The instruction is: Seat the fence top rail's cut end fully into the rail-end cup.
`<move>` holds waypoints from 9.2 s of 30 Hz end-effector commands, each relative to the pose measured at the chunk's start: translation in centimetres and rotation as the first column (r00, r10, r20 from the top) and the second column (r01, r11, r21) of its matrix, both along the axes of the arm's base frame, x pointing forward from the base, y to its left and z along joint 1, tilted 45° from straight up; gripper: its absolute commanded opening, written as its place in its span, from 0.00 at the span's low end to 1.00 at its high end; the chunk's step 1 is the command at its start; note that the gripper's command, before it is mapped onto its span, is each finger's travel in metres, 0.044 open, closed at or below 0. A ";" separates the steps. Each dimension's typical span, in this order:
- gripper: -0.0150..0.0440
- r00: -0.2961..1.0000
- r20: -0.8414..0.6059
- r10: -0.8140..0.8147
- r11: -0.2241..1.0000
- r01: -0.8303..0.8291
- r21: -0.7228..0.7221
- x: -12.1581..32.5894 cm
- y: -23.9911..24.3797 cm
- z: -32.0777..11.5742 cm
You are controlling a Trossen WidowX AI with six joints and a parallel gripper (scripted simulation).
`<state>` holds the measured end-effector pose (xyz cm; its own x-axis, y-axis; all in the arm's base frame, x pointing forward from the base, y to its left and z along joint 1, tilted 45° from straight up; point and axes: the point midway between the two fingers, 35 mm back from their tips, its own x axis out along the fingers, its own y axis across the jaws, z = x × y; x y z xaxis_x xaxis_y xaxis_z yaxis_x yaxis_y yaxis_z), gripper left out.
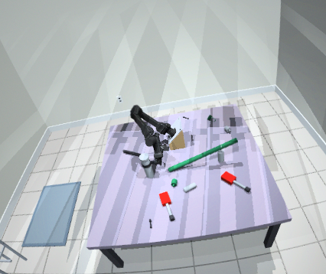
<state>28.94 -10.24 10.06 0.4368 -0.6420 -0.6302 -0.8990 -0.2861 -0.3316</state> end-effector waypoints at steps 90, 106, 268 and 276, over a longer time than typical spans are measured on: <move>1.00 0.867 -0.358 -0.346 0.934 0.354 -0.045 1.1 12.4 -10.7; 1.00 0.868 -0.356 -0.347 0.934 0.354 -0.047 0.8 9.8 -13.3; 0.25 0.847 -0.293 -0.443 0.887 0.365 -0.284 0.3 8.3 -9.0; 0.25 0.847 -0.292 -0.444 0.885 0.365 -0.288 0.3 8.3 -8.9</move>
